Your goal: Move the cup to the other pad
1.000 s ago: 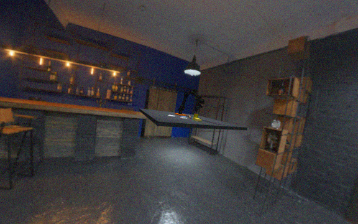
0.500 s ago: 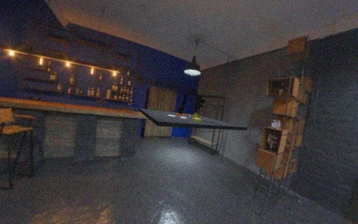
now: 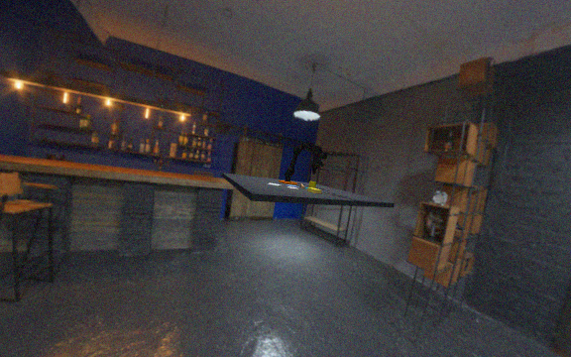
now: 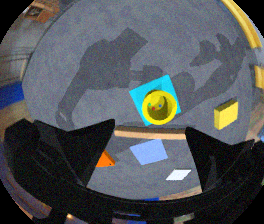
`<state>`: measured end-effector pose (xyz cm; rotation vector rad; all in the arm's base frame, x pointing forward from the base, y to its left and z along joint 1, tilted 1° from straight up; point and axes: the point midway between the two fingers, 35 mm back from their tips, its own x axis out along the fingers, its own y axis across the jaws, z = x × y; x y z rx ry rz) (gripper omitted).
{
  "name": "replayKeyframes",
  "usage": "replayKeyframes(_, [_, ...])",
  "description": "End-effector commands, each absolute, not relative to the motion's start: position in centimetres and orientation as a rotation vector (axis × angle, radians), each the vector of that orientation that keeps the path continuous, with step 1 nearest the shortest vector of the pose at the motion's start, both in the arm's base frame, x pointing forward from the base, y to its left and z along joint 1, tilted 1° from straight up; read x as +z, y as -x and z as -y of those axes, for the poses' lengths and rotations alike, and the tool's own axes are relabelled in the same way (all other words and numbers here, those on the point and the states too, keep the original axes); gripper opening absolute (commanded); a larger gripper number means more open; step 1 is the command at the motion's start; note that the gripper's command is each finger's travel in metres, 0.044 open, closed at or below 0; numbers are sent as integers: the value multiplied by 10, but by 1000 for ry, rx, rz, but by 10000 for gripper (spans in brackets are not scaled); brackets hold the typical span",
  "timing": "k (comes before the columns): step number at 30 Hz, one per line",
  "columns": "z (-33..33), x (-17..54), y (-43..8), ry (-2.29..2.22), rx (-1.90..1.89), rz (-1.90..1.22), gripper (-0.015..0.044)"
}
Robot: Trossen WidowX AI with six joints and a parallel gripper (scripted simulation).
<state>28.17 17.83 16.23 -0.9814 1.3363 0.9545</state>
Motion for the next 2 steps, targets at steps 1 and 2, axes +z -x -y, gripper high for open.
replayKeyframes(1, [-178, 169, -282, 977, 955, -1336, 440])
replayKeyframes(2, [-178, 170, -282, 978, 955, -1336, 440])
